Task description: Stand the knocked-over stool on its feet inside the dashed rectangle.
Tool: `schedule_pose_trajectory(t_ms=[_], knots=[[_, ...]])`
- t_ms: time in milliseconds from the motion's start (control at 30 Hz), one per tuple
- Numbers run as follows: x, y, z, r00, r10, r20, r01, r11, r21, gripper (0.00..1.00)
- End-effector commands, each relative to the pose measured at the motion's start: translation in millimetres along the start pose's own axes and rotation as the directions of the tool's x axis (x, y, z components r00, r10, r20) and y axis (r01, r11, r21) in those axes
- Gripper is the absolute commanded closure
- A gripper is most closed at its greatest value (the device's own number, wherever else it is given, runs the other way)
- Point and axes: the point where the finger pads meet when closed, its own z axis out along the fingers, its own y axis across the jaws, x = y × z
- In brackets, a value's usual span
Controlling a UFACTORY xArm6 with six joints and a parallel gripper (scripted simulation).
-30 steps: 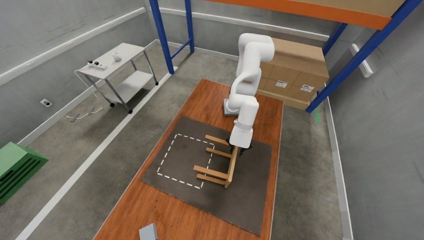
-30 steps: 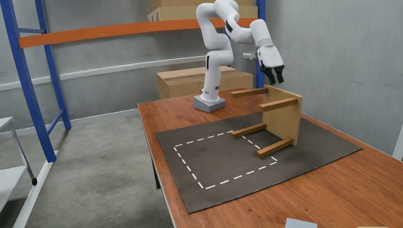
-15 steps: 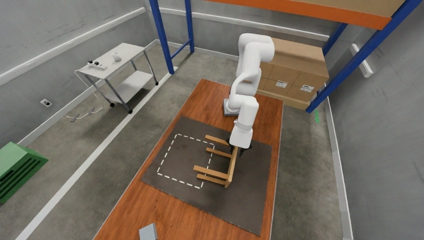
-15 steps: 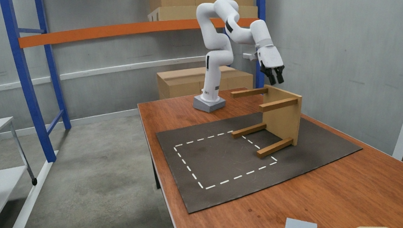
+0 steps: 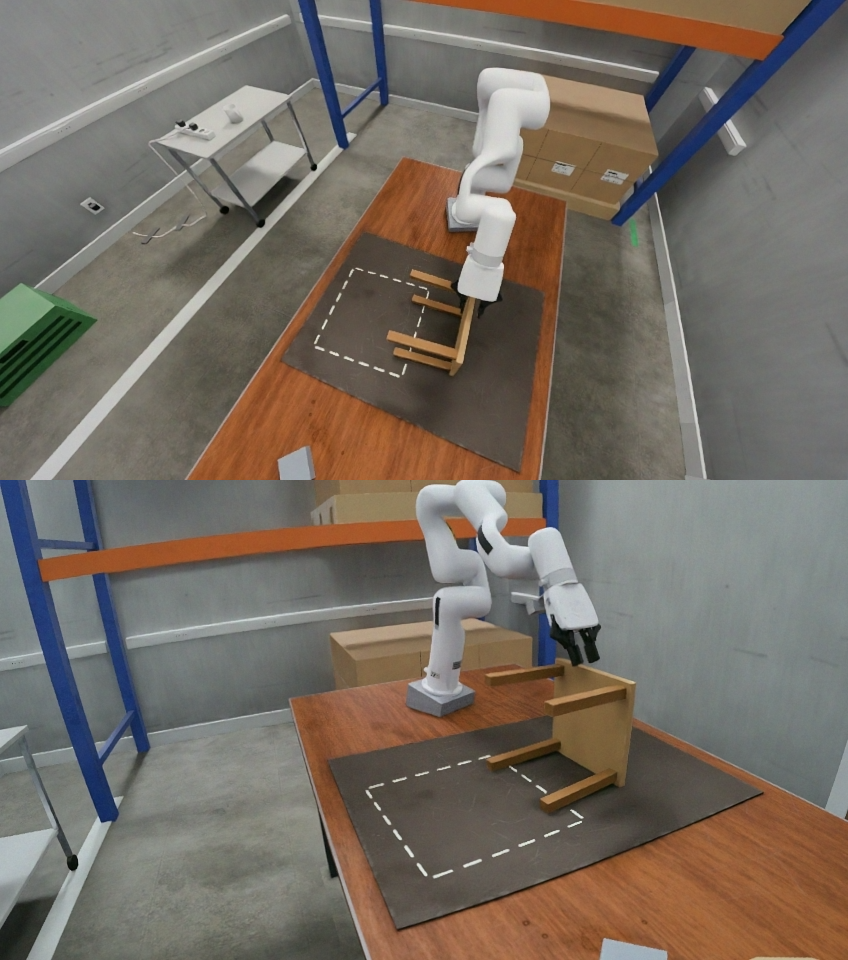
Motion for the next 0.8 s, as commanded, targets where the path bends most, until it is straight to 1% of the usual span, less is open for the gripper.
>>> schedule_pose_trajectory(t_ms=[0, 167, 233, 500, 767], knots=[[-2.2, 0.3, 11.6, 1.000, 0.000, 0.004, 0.000, 1.000, -0.001, 0.55], [-2.3, 0.4, 25.9, 1.000, 0.000, 0.004, 0.000, 1.000, -0.001, 0.55], [-2.3, 0.4, 25.9, 1.000, 0.000, 0.004, 0.000, 1.000, -0.001, 0.55], [-2.3, 0.4, 44.7, 1.000, 0.000, 0.004, 0.000, 1.000, -0.001, 0.55], [-2.4, 0.4, 52.2, 1.000, 0.000, 0.004, 0.000, 1.000, -0.001, 0.55]])
